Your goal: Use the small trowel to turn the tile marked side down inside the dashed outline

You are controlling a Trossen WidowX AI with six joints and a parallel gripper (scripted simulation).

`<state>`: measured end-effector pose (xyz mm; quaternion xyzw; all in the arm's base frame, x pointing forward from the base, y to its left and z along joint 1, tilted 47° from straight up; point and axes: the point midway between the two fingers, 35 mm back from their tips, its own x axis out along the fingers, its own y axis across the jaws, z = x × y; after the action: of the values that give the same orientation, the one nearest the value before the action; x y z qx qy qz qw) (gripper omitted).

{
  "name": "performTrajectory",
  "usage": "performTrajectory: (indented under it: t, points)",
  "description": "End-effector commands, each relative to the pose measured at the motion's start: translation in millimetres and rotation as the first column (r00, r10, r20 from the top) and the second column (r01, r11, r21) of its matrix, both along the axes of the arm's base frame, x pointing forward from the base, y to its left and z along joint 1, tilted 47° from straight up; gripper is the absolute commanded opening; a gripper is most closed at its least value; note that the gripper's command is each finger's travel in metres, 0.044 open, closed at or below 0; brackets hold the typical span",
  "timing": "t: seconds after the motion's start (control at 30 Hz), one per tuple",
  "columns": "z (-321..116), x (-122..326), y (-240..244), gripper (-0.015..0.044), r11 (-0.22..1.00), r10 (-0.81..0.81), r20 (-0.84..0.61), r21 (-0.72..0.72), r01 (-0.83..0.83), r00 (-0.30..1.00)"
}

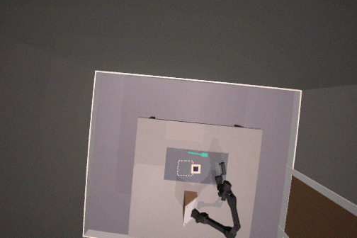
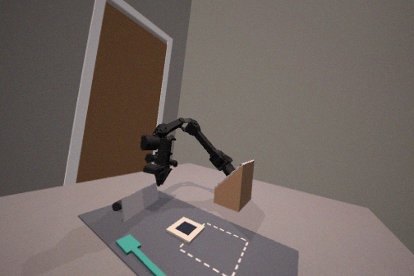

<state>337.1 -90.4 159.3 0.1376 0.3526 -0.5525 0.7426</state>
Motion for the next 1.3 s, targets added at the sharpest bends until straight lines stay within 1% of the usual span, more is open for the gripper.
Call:
performTrajectory:
  t: [0.0,0.57,0.77,0.97,1.13,1.27]
  points:
    - [-10,-5,5,0.0100,1.000,-0.003,0.001,-0.002,0.003,1.000]
    - [-39,-13,11,0.0100,1.000,-0.003,0.000,-0.001,0.003,1.000]
    - [-32,-11,11,0.0100,1.000,0.001,-0.001,0.001,-0.001,1.000]
    - [-11,-16,28,0.0100,1.000,-0.003,0.000,-0.002,0.003,1.000]
    - [-10,-15,29,0.0100,1.000,0.001,-0.003,-0.003,-0.001,1.000]
    - [-4,-11,24,0.0100,0.997,0.072,-0.081,-0.012,-0.074,0.994]
